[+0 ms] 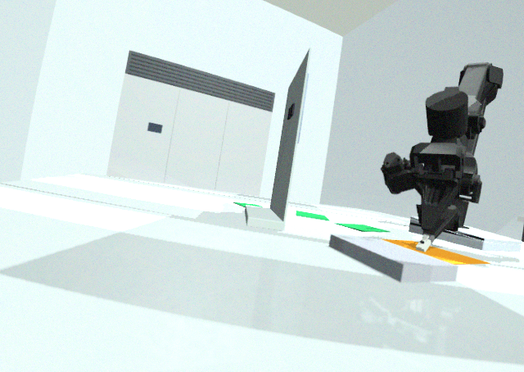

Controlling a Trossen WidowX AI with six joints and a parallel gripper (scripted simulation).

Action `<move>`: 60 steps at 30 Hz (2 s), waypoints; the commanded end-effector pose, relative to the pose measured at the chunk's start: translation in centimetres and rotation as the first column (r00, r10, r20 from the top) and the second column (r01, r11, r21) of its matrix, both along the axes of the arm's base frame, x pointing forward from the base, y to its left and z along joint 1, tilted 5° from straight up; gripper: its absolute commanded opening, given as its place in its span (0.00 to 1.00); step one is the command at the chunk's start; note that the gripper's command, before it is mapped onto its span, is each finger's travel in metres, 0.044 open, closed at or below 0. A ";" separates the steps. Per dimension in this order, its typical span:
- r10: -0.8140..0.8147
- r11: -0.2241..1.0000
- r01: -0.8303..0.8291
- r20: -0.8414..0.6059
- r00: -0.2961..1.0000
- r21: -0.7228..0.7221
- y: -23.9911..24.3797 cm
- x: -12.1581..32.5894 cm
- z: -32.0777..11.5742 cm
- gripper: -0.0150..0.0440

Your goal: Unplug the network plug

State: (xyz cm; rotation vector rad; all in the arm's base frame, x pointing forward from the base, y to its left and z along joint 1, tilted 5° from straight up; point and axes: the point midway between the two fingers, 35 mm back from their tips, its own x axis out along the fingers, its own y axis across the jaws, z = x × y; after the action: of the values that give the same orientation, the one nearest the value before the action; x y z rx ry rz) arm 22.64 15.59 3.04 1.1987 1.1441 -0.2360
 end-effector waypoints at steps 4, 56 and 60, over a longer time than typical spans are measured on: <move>0.003 1.000 -0.003 0.004 1.000 0.002 -0.2 -0.2 0.6 0.52; 0.001 1.000 -0.001 0.002 1.000 0.000 -1.3 -0.6 6.4 0.52; 0.001 1.000 -0.001 0.002 1.000 0.000 -1.4 -0.6 7.0 0.52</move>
State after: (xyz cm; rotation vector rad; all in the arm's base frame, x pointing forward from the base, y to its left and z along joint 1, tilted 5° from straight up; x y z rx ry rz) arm 22.03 14.22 9.44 1.1968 1.1449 -0.2442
